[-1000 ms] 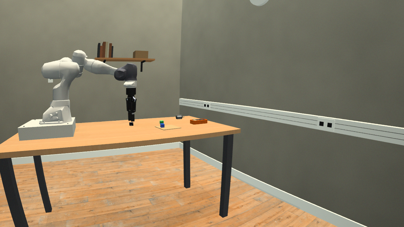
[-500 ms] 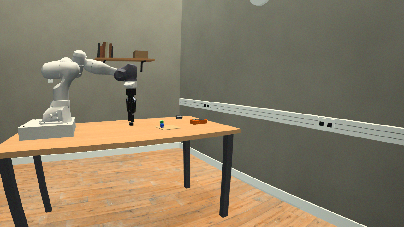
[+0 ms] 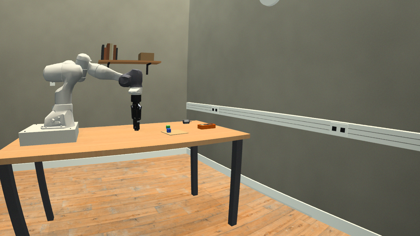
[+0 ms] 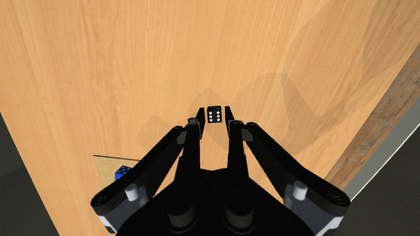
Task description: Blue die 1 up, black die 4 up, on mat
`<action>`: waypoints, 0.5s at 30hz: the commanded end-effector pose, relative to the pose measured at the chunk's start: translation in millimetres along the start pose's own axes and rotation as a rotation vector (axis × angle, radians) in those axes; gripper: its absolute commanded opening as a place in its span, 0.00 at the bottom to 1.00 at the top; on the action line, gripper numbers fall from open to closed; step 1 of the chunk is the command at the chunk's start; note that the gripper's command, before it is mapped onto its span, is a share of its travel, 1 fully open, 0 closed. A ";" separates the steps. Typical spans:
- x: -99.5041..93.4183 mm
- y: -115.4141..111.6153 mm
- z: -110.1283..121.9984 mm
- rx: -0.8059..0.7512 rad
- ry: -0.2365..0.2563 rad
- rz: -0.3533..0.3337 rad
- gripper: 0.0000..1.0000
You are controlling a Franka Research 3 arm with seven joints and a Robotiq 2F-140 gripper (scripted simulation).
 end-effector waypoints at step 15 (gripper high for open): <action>5.5 -2.7 -1.0 -0.008 0.003 -0.008 0.32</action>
Point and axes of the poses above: the point where the finger pads meet when closed, its own x axis out along the fingers, its own z axis across the jaws, y = z × x, the point moved 2 cm from there along -x, back along the fingers, and after that the axes turned 4 degrees about -x, right-handed, at the moved point
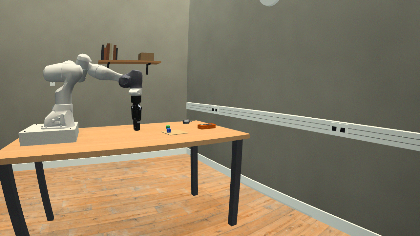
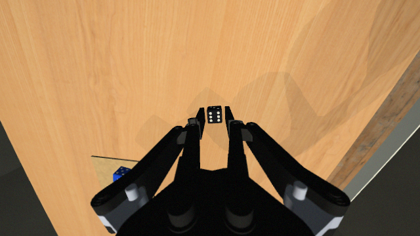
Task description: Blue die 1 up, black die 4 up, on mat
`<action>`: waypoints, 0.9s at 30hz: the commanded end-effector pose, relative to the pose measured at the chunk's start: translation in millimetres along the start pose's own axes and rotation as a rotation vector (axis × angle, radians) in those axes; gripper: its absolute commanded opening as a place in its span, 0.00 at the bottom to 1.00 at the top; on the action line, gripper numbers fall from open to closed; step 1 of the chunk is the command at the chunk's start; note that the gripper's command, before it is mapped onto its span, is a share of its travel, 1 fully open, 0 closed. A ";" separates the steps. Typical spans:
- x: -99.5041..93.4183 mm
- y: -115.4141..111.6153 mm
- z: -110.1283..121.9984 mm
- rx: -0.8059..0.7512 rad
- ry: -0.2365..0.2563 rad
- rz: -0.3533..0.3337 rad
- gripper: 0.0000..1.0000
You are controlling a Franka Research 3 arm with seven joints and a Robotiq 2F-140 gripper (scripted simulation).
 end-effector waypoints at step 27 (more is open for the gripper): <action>0.4 -1.6 -0.5 -0.007 0.002 -0.004 0.21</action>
Point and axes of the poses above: the point where the finger pads meet when closed, its own x axis out along the fingers, its own z axis across the jaws, y = z × x, the point moved 2 cm from there along -x, back along the fingers, and after that the axes turned 4 degrees about -x, right-handed, at the moved point
